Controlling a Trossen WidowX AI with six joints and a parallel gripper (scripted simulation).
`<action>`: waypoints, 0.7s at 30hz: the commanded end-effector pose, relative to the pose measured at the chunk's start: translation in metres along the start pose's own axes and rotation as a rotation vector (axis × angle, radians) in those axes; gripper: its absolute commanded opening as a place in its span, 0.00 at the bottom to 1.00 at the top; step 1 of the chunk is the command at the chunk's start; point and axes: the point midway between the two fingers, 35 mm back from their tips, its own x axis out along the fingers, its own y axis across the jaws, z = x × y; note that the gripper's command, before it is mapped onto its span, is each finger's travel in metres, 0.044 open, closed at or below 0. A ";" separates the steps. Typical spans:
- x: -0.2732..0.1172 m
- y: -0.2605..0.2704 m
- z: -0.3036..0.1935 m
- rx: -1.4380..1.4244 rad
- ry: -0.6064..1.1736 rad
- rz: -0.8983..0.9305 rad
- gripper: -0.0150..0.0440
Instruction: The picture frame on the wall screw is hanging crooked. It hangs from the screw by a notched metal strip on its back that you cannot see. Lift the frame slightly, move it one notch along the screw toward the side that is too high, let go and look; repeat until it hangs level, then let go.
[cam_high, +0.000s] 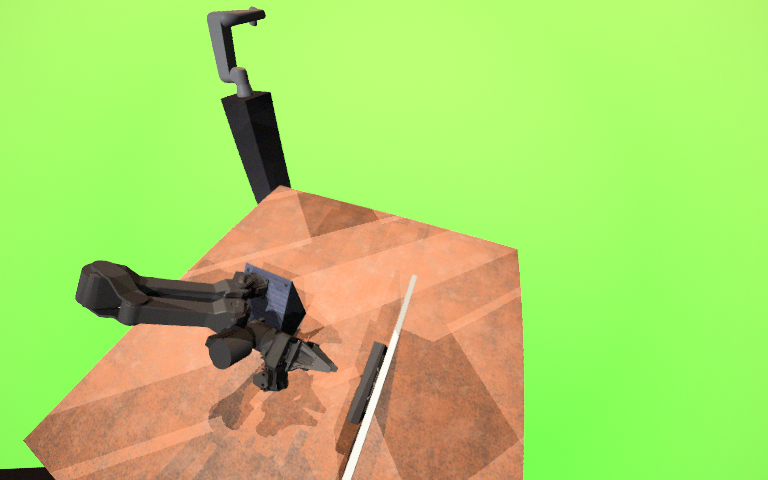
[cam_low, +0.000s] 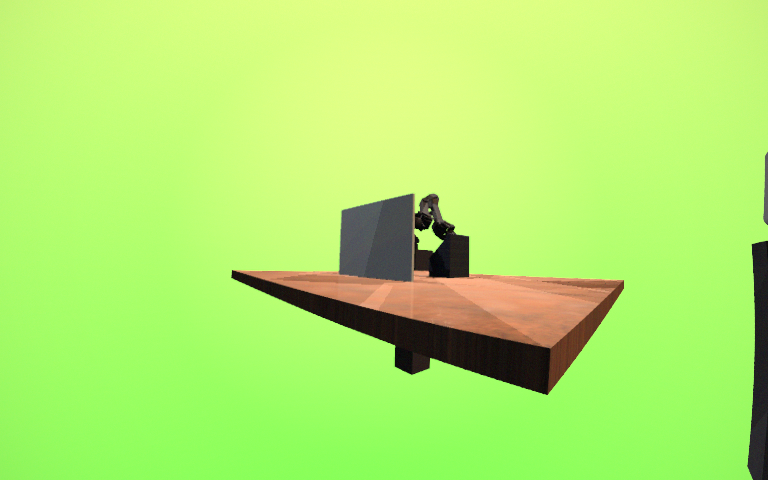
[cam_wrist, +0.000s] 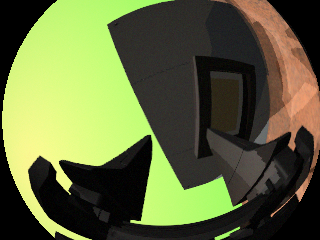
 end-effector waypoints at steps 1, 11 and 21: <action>0.012 -0.013 0.001 -0.002 0.003 -0.005 0.69; 0.031 -0.044 0.000 -0.003 0.003 -0.005 0.69; 0.032 -0.044 0.000 -0.003 0.003 -0.005 0.69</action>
